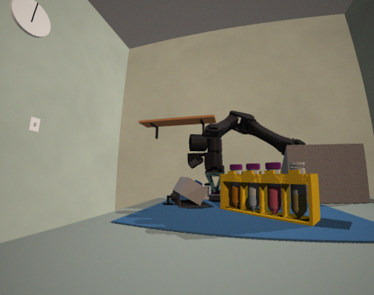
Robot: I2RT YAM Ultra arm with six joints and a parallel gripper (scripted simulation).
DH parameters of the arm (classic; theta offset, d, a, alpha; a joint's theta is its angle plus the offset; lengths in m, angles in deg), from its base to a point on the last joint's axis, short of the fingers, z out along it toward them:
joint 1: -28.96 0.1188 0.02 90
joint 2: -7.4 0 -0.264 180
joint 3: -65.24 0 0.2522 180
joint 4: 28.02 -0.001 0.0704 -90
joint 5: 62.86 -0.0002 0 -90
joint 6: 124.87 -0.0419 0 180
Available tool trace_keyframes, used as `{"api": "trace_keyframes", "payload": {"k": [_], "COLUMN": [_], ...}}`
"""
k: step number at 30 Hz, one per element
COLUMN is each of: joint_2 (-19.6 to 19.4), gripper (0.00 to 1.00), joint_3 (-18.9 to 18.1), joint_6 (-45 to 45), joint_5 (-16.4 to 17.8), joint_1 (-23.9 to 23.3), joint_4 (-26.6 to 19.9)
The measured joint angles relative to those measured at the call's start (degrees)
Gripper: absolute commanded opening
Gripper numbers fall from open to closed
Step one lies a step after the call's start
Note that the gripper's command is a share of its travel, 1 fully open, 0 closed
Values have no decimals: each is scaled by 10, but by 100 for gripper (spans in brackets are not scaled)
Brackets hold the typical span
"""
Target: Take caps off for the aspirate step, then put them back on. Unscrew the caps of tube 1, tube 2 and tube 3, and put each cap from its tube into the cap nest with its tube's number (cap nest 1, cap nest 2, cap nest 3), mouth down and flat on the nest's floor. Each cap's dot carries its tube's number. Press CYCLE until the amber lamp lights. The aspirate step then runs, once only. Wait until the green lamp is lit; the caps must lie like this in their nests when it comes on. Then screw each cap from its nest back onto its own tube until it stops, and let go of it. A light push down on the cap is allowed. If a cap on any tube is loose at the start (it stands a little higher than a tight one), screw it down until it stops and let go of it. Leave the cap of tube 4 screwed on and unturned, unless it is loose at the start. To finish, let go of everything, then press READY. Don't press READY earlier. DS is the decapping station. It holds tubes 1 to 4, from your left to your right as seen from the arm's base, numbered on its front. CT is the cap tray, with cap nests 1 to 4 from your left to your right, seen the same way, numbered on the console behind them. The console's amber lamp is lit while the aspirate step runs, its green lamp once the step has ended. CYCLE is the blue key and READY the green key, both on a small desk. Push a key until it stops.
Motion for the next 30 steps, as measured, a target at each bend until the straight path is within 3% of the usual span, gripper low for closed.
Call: {"api": "trace_keyframes", "payload": {"k": [30], "joint_2": [2], "gripper": [0], "joint_3": [5], "joint_6": [8], "joint_5": [-1], "joint_1": [-1], "joint_4": [6]}}
